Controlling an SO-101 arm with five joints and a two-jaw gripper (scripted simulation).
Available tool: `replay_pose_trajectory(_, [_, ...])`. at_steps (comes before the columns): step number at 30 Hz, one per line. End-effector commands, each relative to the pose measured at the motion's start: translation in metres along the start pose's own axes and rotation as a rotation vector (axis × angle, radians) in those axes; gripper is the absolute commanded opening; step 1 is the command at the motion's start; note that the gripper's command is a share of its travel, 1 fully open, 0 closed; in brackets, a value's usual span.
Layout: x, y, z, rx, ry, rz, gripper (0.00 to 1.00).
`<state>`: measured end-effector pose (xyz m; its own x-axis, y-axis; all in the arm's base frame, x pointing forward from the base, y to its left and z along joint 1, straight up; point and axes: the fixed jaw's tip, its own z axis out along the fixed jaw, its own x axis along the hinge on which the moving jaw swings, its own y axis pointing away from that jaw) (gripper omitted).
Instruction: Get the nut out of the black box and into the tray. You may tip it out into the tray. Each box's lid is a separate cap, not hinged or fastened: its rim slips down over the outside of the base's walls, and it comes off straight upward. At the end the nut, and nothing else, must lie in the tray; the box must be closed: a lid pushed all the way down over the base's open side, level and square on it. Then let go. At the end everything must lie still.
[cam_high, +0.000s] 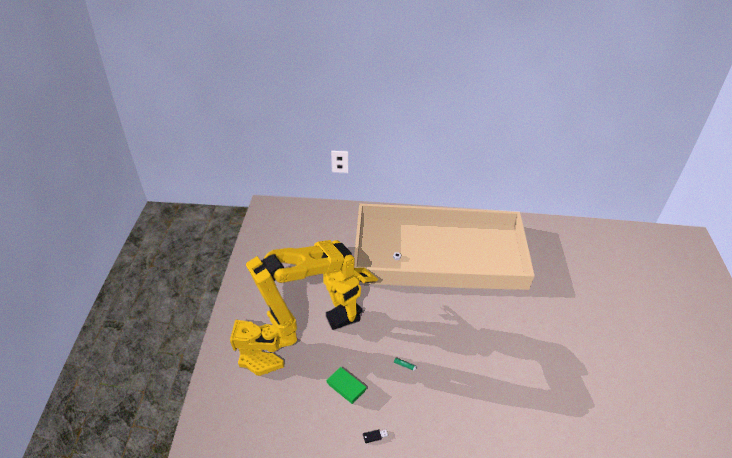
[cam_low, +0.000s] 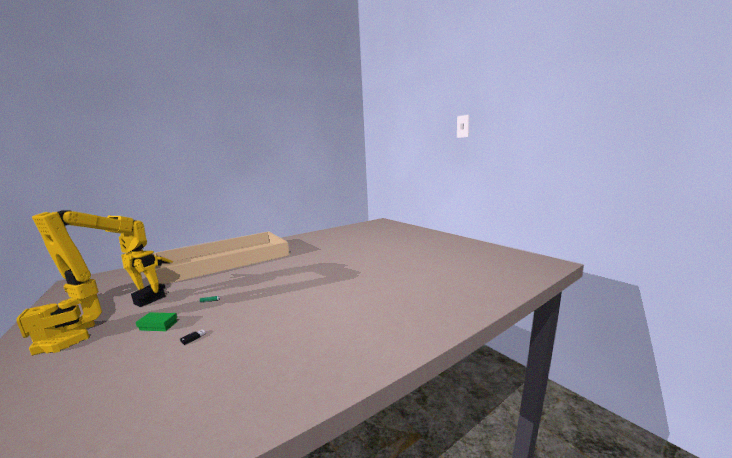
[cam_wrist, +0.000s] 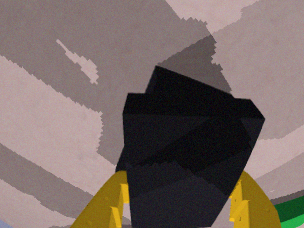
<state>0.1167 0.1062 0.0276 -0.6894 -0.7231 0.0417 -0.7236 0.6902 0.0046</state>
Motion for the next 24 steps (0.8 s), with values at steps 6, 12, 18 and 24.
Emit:
replay_pose_trajectory(6, [-0.0080, 0.0010, -0.0044, 0.004, -0.042, 0.052, 0.21])
replay_pose_trajectory(12, [-0.0083, 0.0036, -0.0044, 0.003, -0.042, 0.085, 0.21])
replay_pose_trajectory(18, [-0.0084, 0.0049, -0.0044, 0.003, -0.042, 0.101, 0.21])
replay_pose_trajectory(24, [-0.0084, 0.0049, -0.0044, 0.003, -0.042, 0.102, 0.21])
